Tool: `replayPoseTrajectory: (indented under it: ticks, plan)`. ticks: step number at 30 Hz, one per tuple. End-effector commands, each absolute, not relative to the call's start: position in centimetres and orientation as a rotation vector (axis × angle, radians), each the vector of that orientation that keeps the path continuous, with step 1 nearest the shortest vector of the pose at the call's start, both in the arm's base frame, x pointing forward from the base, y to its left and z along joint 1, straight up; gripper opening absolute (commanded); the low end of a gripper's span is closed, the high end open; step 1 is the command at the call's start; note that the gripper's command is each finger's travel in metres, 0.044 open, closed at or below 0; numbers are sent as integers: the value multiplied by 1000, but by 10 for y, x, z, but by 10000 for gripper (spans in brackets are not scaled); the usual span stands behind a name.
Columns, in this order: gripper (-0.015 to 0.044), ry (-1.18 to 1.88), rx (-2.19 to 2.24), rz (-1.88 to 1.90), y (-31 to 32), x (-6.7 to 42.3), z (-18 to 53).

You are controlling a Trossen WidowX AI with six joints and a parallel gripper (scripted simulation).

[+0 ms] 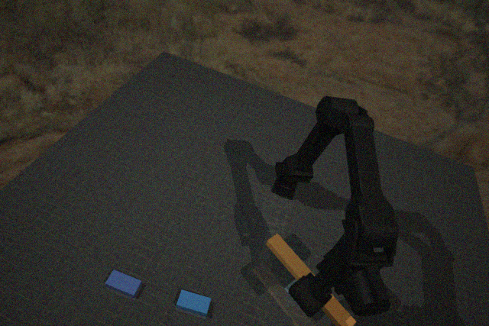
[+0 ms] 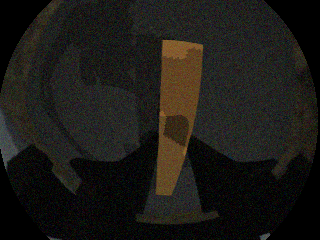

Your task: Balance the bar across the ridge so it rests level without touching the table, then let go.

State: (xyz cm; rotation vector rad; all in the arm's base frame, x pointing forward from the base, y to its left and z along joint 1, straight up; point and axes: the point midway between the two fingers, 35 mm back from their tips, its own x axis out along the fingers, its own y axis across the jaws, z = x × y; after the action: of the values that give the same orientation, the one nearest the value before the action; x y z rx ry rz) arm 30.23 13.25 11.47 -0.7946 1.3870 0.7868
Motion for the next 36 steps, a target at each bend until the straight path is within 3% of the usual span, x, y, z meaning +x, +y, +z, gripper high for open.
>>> replayPoseTrajectory:
  ticks: [1,36]
  plan:
    - [0,1390,-791,786,133,302,112]
    - [0,1387,-795,787,133,303,115]
